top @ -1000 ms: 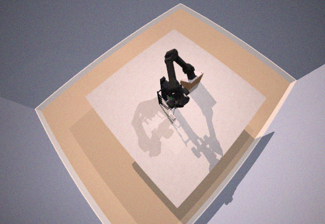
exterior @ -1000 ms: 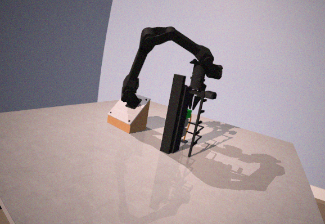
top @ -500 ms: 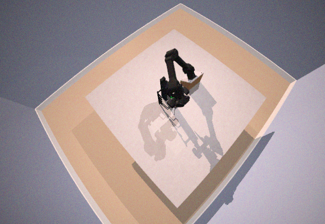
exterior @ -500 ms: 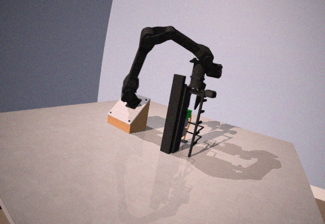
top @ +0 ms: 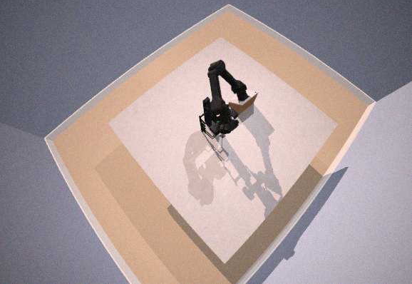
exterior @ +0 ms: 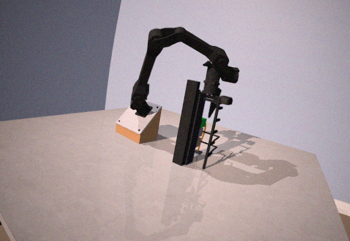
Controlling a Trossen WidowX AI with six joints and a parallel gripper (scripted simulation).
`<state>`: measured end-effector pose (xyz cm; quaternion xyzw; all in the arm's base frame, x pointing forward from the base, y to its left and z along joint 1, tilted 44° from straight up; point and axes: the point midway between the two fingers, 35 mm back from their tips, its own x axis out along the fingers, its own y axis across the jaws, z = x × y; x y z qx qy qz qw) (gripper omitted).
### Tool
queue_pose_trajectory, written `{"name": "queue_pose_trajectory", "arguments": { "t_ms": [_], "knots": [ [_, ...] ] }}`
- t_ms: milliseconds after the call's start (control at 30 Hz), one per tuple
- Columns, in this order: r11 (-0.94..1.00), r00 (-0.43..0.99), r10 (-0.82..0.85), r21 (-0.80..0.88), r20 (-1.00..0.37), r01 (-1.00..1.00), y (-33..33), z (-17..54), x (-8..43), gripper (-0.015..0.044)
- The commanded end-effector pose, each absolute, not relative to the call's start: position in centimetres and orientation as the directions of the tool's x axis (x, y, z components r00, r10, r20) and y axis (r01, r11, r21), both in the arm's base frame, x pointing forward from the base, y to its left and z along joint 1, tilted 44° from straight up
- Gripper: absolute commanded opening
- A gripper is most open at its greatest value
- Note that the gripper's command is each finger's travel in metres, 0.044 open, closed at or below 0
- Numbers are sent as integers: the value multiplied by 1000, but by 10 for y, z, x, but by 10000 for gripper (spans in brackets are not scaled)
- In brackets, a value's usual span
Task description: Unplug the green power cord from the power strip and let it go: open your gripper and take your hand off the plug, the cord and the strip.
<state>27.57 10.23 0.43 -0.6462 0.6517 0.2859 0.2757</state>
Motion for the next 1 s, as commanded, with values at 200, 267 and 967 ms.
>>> {"name": "queue_pose_trajectory", "arguments": {
  "t_ms": [200,267,967],
  "knots": [
    [-5,-10,-689,18,-725,-1000,90,16,275,160],
    [-5,-10,-689,18,-725,-1000,88,17,275,160],
    [2,-14,-686,17,-727,-1000,81,11,275,55]
  ]
}}
